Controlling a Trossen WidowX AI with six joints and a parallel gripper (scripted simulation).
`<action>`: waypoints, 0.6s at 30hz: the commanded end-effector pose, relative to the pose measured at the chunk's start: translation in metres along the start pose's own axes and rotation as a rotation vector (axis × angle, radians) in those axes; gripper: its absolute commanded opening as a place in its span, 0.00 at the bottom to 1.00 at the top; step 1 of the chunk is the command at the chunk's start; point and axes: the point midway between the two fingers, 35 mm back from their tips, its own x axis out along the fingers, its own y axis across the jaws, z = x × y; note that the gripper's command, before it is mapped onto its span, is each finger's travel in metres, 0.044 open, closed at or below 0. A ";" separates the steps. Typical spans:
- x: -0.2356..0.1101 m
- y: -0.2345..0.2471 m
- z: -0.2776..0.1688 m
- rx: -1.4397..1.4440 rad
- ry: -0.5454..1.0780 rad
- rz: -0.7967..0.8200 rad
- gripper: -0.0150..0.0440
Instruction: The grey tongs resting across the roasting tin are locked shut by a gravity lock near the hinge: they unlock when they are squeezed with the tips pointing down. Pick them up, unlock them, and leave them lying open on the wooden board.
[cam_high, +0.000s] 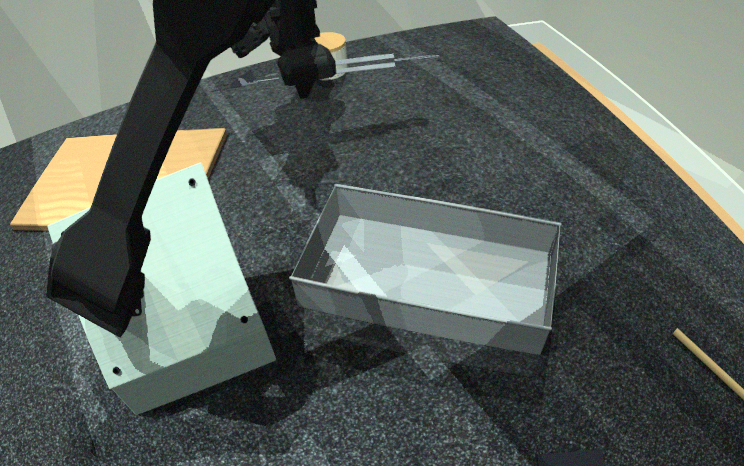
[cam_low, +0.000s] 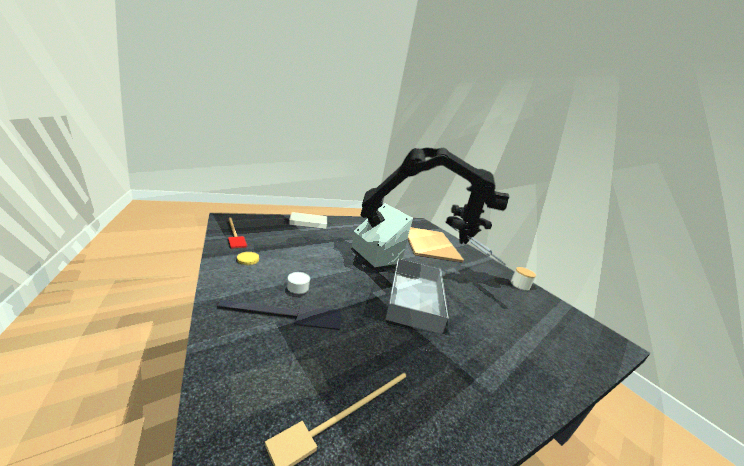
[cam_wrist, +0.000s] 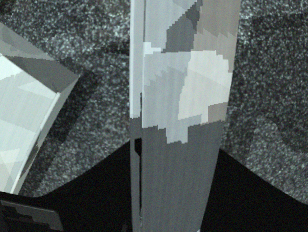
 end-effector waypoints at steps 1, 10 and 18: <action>-0.002 -0.008 0.006 -0.145 0.001 -0.001 0.00; -0.002 -0.016 0.013 -0.324 0.002 0.006 0.00; -0.011 -0.043 0.044 -0.245 0.003 -0.015 0.00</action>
